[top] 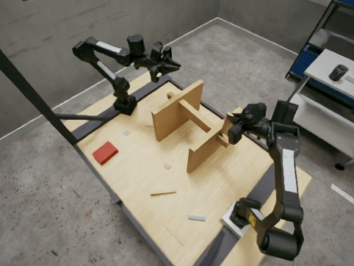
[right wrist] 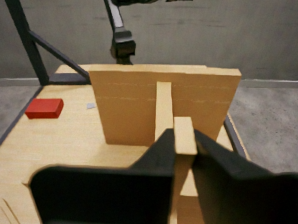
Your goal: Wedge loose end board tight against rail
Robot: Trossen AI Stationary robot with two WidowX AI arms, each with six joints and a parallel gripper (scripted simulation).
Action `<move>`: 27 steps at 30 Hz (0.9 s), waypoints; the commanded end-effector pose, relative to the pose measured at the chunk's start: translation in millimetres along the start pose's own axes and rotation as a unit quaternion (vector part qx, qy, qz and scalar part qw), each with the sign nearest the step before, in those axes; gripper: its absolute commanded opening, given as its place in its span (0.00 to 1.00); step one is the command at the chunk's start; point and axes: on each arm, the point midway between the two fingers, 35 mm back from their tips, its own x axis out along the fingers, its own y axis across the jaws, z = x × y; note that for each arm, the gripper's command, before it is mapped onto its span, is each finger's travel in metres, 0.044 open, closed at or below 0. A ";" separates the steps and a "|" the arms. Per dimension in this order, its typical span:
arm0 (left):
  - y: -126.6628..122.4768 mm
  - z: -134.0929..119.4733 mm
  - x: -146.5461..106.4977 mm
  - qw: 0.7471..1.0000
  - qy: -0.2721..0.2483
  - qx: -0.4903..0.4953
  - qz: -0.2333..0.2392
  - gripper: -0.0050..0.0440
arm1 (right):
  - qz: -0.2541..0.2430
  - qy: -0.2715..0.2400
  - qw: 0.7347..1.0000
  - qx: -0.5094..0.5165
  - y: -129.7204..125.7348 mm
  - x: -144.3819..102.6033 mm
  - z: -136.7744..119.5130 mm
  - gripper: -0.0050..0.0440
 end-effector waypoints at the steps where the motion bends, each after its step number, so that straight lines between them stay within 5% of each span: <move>1: -0.3 10.1 0.1 1.000 -0.011 0.001 0.000 0.27 | 0.004 -0.002 1.000 -0.001 3.8 0.9 -4.7 0.12; 27: -0.3 10.1 0.1 1.000 -0.011 0.001 0.000 0.27 | 0.001 -0.004 1.000 -0.004 0.5 6.2 -13.6 0.12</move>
